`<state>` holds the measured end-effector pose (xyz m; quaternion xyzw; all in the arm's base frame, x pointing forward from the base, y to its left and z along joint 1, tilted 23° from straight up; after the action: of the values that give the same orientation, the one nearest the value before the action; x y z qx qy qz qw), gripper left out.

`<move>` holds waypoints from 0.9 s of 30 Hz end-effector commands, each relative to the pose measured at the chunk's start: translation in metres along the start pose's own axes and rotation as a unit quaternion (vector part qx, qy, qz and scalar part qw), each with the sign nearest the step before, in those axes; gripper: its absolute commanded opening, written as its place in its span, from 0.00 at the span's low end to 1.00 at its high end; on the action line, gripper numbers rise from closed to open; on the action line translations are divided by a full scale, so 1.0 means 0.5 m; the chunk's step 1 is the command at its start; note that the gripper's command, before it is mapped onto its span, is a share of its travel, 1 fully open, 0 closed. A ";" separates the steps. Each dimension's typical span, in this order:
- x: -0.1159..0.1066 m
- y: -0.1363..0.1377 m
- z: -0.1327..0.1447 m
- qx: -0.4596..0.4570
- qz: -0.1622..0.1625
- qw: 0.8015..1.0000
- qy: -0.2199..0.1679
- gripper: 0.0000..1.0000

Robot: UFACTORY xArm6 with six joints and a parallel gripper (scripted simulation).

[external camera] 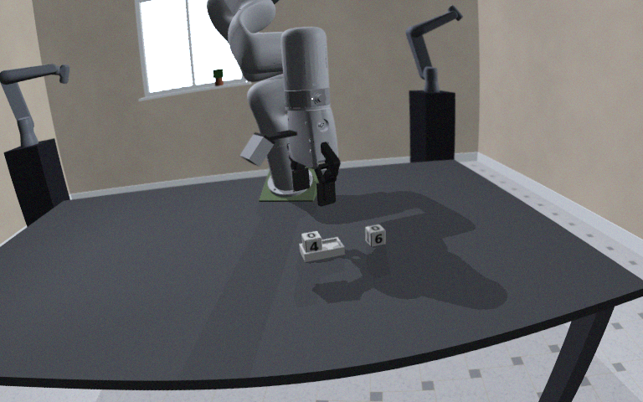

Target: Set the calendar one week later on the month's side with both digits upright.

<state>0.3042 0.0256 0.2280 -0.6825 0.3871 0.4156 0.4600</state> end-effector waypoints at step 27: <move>0.010 -0.024 0.064 -0.432 0.000 0.902 -0.004 1.00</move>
<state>0.3085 0.0531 0.2197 -0.8027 0.2110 0.5286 0.1782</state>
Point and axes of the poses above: the point where the finger pads meet when closed, its own x axis out along the fingers, its own y axis across the jaws, z = x × y, the point moved 1 cm from there along -x, back along the fingers, and after that the axes turned 3 degrees about x, right-handed, at the moved point
